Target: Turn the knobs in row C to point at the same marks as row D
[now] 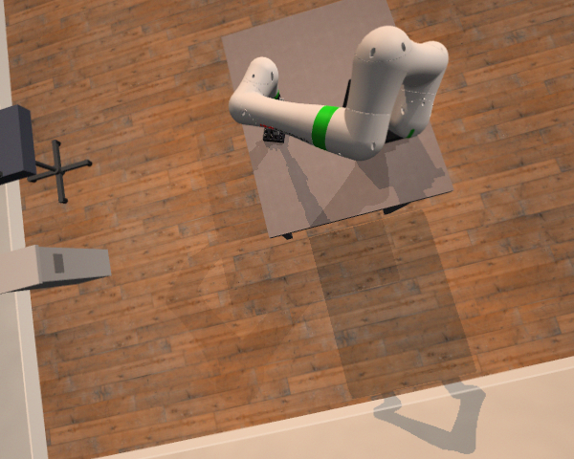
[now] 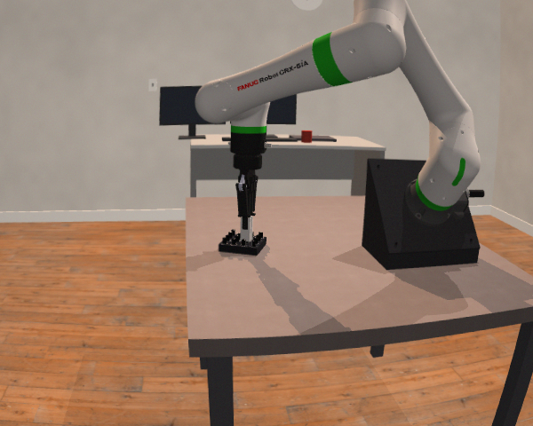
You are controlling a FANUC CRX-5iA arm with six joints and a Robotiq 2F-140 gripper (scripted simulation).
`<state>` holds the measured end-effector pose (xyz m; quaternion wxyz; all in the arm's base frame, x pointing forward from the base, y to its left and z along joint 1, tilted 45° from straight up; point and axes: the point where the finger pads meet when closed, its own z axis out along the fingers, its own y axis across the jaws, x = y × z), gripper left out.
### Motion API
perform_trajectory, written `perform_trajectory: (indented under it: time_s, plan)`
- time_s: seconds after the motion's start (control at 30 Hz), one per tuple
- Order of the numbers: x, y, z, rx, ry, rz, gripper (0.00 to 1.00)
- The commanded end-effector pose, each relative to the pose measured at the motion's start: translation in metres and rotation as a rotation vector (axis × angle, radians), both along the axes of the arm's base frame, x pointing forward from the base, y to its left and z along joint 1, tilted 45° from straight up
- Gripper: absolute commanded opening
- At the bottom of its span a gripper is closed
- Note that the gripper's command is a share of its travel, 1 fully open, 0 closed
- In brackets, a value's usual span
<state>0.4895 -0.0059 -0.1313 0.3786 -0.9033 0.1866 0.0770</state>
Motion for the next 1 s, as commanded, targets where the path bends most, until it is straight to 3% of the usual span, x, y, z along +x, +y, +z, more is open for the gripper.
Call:
perform_trajectory:
  time_s: [0.0,0.8,0.83,0.97]
  plan:
    - [0.0000,-0.0002,0.0001,0.000,0.006,-0.006,0.05]
    - [0.0000,-0.0002,0.0001,0.000,0.015,-0.015,0.05]
    - [0.0000,-0.0002,0.0001,0.000,0.015,-0.015,0.12]
    - [0.0000,-0.0002,0.0001,0.000,0.015,-0.015,0.12]
